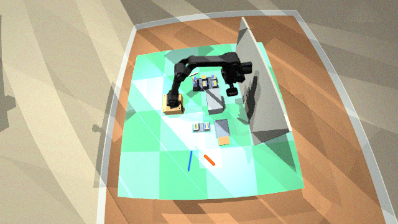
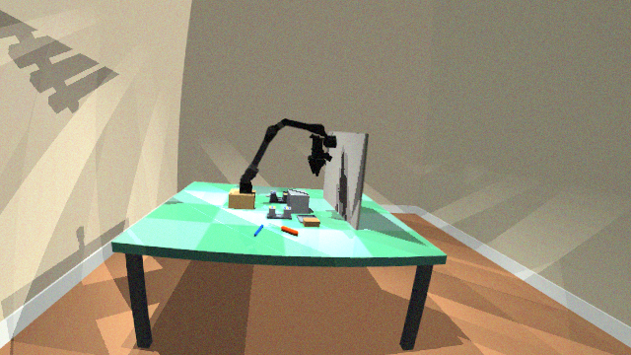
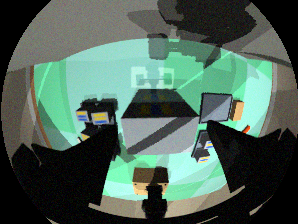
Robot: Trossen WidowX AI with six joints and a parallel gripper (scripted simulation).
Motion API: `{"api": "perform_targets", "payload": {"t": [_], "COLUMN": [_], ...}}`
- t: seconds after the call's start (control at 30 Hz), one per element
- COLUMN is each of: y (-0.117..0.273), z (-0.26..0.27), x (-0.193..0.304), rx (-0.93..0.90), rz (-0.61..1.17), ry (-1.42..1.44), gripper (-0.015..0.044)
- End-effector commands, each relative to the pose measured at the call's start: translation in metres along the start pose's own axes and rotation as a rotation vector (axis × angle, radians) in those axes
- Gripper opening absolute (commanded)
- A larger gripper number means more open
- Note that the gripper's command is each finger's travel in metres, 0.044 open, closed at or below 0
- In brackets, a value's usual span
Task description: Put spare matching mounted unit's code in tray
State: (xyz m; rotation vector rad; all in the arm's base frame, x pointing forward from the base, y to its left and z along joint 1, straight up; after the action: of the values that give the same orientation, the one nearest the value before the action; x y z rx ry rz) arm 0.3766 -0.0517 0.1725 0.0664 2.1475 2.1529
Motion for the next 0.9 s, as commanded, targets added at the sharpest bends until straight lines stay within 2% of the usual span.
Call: {"api": "perform_targets", "payload": {"t": [0.0,0.5,0.63,0.87], "y": [0.000,0.000,-0.002,-0.019], "z": [-0.006,-0.012,-0.056,-0.143], "x": [0.003,0.006,0.030,0.118], "rx": [0.009,0.011,0.027,0.051], "rz": [0.012,0.012,0.010,0.007], "ry": [-0.017,-0.044,-0.265,-0.864], "gripper": [0.0440,0.0440,0.0440,0.0440]}}
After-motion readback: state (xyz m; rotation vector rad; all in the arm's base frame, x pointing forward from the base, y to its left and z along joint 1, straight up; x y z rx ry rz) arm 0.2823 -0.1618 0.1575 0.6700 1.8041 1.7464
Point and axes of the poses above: the point midway between the two fingers, 35 mm back from their tips, its own y axis back along the fingers, its own z axis across the jaws, x = y × z, the point moved 1 cm from there along y, back along the fingers
